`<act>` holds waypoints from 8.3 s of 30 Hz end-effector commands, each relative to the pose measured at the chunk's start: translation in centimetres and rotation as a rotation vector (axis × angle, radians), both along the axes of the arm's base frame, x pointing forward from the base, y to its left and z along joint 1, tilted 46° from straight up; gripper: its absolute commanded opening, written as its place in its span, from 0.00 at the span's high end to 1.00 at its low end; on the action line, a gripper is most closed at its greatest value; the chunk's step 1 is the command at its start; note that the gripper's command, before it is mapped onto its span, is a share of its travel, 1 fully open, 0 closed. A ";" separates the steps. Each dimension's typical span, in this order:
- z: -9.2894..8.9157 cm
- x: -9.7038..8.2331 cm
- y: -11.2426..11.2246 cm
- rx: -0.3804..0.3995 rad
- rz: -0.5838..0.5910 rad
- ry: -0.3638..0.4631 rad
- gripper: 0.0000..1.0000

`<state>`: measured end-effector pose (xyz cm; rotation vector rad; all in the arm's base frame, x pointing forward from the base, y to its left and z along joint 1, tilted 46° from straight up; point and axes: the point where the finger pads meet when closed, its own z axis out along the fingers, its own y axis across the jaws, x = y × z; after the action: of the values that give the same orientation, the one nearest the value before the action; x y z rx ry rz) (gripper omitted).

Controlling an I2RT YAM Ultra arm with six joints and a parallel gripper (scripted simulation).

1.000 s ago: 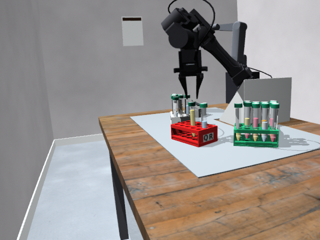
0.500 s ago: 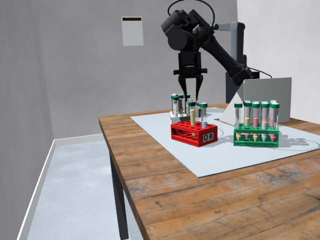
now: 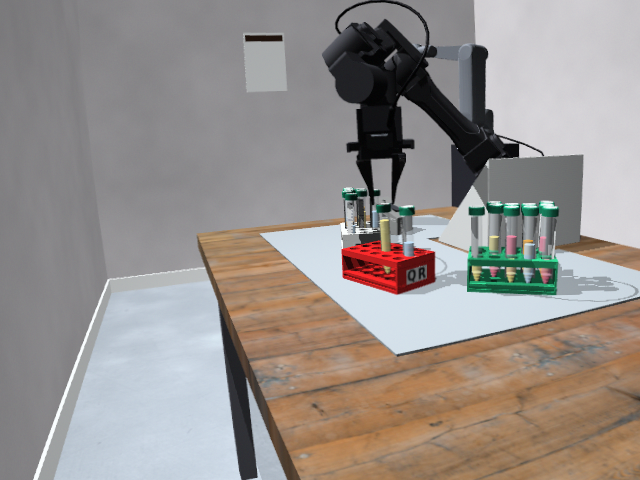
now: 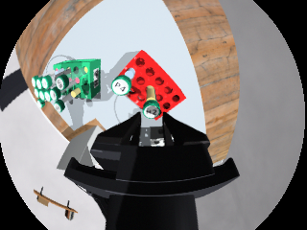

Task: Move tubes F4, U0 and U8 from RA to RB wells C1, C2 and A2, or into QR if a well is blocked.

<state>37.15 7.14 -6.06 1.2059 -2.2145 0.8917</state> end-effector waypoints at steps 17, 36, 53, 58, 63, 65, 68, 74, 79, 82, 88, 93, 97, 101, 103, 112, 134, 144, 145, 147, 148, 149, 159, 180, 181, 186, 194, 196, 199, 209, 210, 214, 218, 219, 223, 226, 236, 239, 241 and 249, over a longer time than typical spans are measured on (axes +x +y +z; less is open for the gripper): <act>0.3 0.4 0.0 0.014 0.021 -0.035 0.70; 0.4 1.0 0.4 0.027 0.024 -0.055 1.00; 0.4 1.0 0.4 0.027 0.024 -0.055 1.00; 0.4 1.0 0.4 0.027 0.024 -0.055 1.00; 1.2 1.0 1.1 0.031 0.015 -0.055 1.00; 1.3 0.9 1.3 0.034 0.013 -0.054 1.00; 1.4 1.0 1.4 0.034 0.013 -0.054 1.00; 1.1 0.8 1.7 0.020 0.017 -0.042 1.00; 0.7 0.3 2.1 0.017 0.013 -0.024 1.00; 1.3 0.4 2.5 0.024 0.013 -0.035 1.00; 1.6 0.3 2.8 0.026 0.013 -0.037 1.00; 1.5 0.1 3.1 0.019 0.013 -0.026 1.00; 1.6 0.0 3.4 0.017 0.012 -0.022 1.00; 1.9 -0.1 3.7 0.017 0.012 -0.022 1.00; 1.9 -0.1 3.7 0.017 0.012 -0.022 1.00; 2.7 0.1 4.2 0.018 0.012 -0.024 1.00; 5.3 0.6 5.9 0.044 0.012 -0.063 1.00; 5.5 0.5 5.8 0.041 0.012 -0.058 1.00; 5.3 0.5 5.8 0.038 0.012 -0.055 1.00; 5.7 0.5 5.8 0.044 0.012 -0.063 1.00; 5.7 0.3 5.8 0.044 0.012 -0.062 1.00; 5.1 -0.7 5.1 0.020 0.012 -0.027 1.00; 5.1 -1.7 5.0 0.027 0.012 -0.037 1.00; 5.6 -4.8 4.6 0.027 0.011 -0.036 1.00; 5.6 -5.0 4.6 0.027 0.011 -0.036 1.00; 5.7 -5.8 4.5 0.027 0.011 -0.036 1.00; 5.9 -6.8 4.4 0.027 0.011 -0.036 1.00; 6.0 -7.0 4.4 0.027 0.011 -0.036 1.00; 6.3 -6.4 4.9 0.045 0.011 -0.058 1.00; 6.0 -8.4 4.3 0.027 0.010 -0.035 1.00; 6.0 -8.4 4.3 0.027 0.010 -0.035 1.00; 6.4 -7.5 5.1 0.049 -0.013 -0.089 1.00; 6.4 -7.4 5.0 0.039 -0.105 -0.184 1.00; 6.4 -7.4 5.0 0.036 -0.129 -0.207 1.00; 6.5 -7.4 5.0 0.031 -0.174 -0.256 1.00; 6.5 -7.4 5.0 0.024 -0.244 -0.327 1.00; 6.5 -7.4 5.0 0.004 -0.445 -0.532 1.00; 6.5 -7.4 5.0 0.004 -0.445 -0.532 1.00; 6.7 -8.3 3.8 -0.028 -0.432 -0.515 1.00; 8.6 -8.9 1.3 -0.039 -0.440 -0.498 1.00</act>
<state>28.00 8.80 1.24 0.4470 -2.6478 1.1068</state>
